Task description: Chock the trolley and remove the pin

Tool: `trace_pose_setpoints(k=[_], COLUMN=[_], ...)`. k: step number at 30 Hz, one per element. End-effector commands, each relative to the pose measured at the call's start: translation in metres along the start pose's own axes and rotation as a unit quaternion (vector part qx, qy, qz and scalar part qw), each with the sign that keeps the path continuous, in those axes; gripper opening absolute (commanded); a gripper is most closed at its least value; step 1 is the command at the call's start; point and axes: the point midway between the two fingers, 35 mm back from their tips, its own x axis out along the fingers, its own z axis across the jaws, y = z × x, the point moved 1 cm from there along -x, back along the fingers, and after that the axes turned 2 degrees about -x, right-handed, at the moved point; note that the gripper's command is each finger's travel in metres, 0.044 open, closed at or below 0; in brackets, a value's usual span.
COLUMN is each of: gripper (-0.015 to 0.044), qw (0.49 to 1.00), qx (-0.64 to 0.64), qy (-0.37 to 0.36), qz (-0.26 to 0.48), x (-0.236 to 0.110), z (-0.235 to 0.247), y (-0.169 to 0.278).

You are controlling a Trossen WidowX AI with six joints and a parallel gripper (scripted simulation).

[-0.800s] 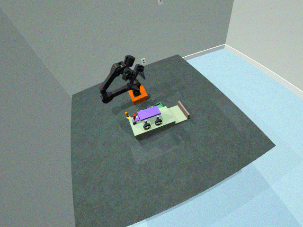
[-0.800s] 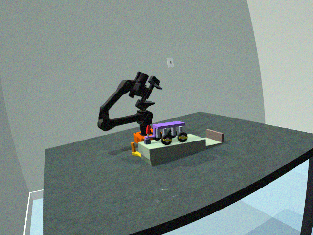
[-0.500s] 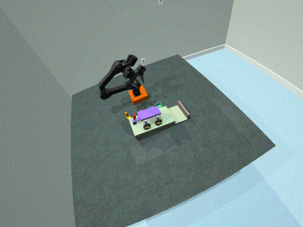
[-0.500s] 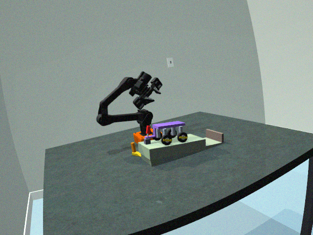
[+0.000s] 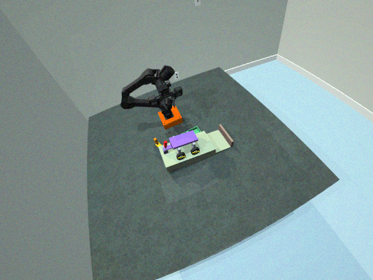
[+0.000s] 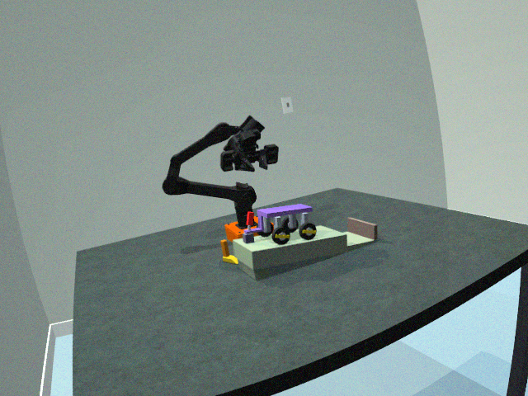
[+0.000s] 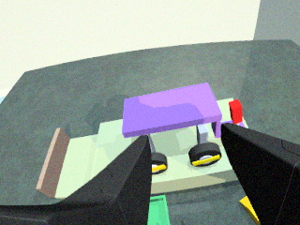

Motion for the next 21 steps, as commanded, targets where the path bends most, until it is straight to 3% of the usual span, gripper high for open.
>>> trace_pose_setpoints(k=[1,11,21], gripper=[0.019,0.019,0.019], qw=[0.994,0.948,0.867], qx=[-0.097,-0.282,-0.431], qy=[0.027,0.059,0.04], qz=[0.038,0.138,0.248], x=[0.004,0.013,0.024], z=[-0.002,-0.009,-0.019], y=[0.002,0.009,0.019])
